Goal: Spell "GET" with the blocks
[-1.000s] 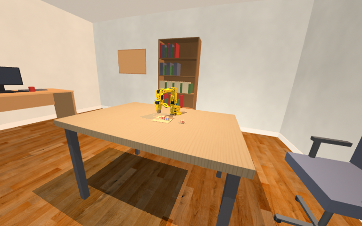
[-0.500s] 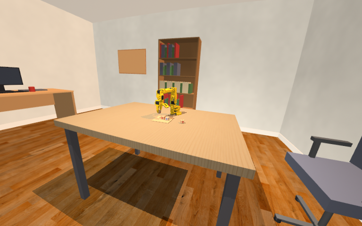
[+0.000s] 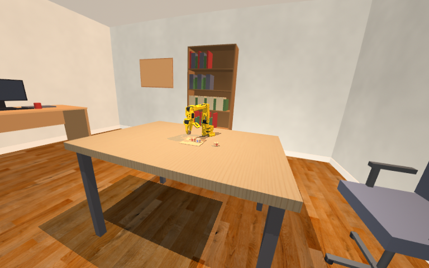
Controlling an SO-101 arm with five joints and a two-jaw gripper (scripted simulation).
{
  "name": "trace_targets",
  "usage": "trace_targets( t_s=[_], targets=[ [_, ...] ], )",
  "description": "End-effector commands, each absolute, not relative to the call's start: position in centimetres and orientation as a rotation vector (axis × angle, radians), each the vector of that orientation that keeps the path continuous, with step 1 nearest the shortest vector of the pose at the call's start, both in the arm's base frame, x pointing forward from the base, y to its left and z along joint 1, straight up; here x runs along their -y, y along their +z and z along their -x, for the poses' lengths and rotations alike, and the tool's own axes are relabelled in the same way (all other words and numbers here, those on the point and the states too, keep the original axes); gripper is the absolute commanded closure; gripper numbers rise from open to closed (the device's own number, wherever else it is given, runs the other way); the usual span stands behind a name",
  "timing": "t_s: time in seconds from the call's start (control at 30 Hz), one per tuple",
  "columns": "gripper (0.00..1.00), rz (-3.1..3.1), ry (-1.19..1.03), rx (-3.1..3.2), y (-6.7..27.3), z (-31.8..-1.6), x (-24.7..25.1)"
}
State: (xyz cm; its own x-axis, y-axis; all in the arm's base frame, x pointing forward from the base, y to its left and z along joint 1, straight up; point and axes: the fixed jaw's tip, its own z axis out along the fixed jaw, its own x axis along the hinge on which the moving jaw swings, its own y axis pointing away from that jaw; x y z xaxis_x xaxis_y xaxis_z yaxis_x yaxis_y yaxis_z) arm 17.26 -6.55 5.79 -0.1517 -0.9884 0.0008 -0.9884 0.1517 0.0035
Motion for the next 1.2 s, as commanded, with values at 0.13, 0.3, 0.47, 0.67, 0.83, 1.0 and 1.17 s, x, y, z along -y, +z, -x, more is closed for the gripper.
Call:
trace_targets(
  t_s=[0.13,0.3,0.47,0.67,0.83,1.0,1.17],
  targets=[
    [1.0,-2.084,0.183,2.43,7.7,-18.6,6.8],
    [1.0,-2.084,0.183,2.43,7.5,-18.6,6.8],
    [1.0,-2.084,0.183,2.43,7.1,-18.6,6.8],
    [1.0,-2.084,0.183,2.43,7.1,-18.6,6.8],
    [1.0,-2.084,0.183,2.43,6.9,-18.6,6.8],
    [1.0,-2.085,0.183,2.43,6.6,-18.6,6.8],
    [1.0,-2.085,0.183,2.43,6.5,-18.6,6.8]
  ],
)
